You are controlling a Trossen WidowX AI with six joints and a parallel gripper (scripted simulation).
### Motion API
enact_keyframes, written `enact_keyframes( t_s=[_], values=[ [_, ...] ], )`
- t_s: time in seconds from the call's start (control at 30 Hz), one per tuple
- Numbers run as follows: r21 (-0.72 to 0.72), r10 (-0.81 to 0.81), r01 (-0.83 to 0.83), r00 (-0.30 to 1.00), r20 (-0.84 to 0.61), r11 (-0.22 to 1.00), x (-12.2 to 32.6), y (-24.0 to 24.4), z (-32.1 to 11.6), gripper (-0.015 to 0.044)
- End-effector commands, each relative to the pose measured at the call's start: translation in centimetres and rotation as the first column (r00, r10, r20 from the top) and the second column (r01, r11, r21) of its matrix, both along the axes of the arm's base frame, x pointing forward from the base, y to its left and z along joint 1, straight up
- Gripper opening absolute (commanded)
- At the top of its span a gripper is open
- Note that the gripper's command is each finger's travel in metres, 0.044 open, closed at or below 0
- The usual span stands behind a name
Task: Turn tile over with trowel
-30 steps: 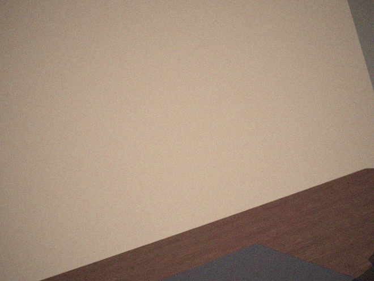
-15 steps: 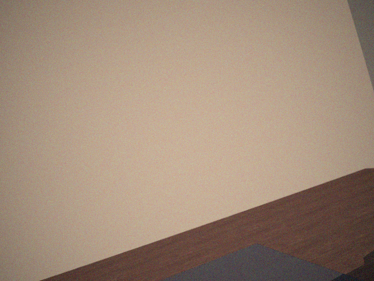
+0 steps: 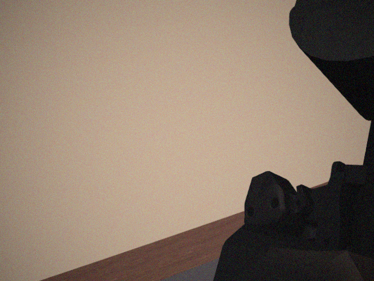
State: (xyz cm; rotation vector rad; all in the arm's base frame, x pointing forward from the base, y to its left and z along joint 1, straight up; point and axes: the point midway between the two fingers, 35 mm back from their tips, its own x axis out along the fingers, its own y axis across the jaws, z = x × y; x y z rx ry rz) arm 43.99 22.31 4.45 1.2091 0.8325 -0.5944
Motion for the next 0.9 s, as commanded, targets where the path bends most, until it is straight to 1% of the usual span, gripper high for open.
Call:
enact_keyframes(
  t_s=[0.0,0.4,0.87],
  values=[
    [-0.01,0.016,-0.016,1.0,-0.018,1.0,0.6,-2.7,0.1,0.0],
    [0.016,0.053,-0.052,0.996,-0.069,0.999,1.6,-9.1,-0.3,0.0],
    [0.064,0.097,-0.092,0.991,-0.09,0.994,1.5,-16.4,-0.5,0.0]
  ],
)
